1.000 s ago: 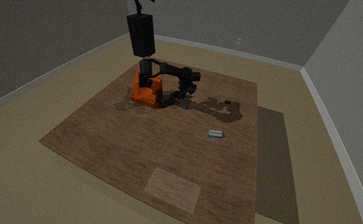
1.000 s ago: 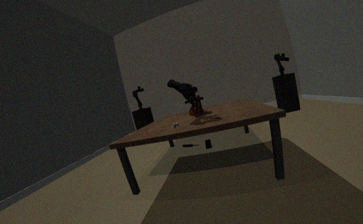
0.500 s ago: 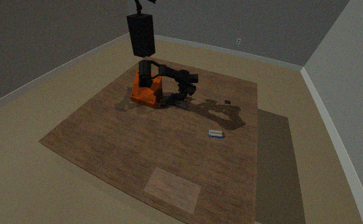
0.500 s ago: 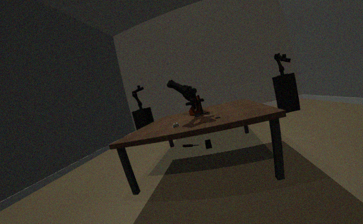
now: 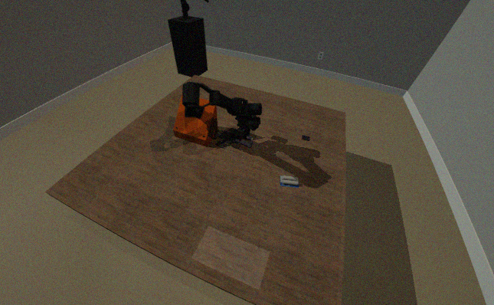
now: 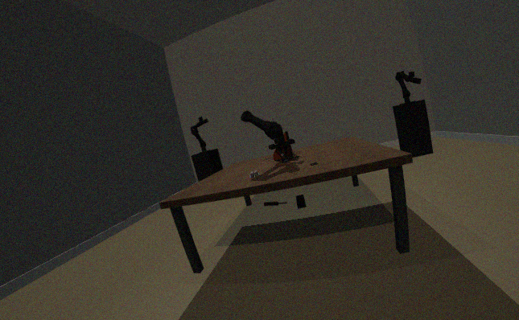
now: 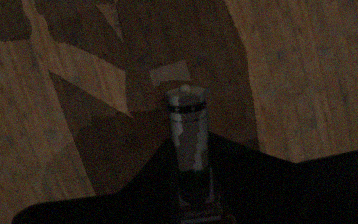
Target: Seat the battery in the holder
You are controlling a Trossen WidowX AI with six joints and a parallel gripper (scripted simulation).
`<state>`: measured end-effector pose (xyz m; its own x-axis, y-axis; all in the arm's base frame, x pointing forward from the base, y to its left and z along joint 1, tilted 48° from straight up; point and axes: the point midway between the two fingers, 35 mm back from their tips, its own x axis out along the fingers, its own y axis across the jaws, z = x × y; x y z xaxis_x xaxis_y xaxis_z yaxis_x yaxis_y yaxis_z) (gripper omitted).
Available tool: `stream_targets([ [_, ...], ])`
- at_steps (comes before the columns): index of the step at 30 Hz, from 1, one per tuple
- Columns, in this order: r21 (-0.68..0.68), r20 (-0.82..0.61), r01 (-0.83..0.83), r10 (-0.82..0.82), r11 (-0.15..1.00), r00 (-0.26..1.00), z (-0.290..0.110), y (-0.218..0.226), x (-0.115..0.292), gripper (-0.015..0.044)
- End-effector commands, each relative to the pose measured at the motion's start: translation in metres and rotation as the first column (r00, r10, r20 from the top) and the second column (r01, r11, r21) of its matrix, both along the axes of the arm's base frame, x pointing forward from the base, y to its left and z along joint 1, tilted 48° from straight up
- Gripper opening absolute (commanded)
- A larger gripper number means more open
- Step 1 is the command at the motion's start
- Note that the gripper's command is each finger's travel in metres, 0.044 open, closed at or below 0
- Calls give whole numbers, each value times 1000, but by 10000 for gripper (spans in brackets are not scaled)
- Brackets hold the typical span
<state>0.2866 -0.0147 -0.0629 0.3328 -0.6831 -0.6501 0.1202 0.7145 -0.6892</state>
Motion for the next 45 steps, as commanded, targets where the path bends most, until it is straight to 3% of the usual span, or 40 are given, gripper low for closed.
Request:
stream_targets([
  [1,-4,13,-15,15,1000,1000,0,-3,-1,66],
  [45,-18,133,-163,164,986,977,-15,-13,-6,66],
])
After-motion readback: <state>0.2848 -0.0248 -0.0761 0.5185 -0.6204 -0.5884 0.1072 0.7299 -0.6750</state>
